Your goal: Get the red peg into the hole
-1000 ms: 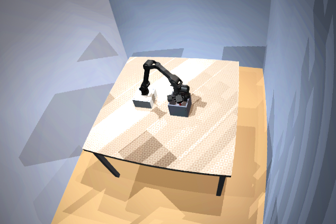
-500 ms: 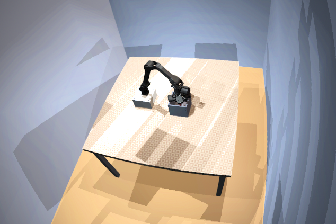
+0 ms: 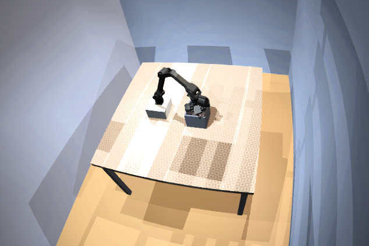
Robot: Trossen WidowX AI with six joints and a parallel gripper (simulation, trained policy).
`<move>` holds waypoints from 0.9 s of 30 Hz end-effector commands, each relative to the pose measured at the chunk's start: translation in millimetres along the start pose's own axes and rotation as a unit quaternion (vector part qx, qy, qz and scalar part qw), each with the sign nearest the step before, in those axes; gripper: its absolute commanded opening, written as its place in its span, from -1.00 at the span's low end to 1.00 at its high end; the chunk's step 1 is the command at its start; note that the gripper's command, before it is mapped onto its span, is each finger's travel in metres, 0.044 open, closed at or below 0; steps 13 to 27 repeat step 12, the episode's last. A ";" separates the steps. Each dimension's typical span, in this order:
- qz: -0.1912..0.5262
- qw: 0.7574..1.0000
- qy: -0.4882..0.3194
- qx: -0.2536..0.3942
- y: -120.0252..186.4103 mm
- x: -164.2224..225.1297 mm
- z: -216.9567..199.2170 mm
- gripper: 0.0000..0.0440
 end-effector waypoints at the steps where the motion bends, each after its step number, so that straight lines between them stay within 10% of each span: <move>1: 0.006 1.000 -0.001 -0.015 6.8 -5.2 0.7 0.03; 27: 0.000 0.998 -0.002 -0.064 34.0 -19.6 2.9 0.11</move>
Point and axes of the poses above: the point midway between the two fingers, 35 mm back from their tips, its own y axis back along the fingers, its own z axis across the jaws, x = y × z, the point moved 10 cm from there along y, back along the fingers, and after that the axes turned 12 degrees about y, right-handed, at the moved point
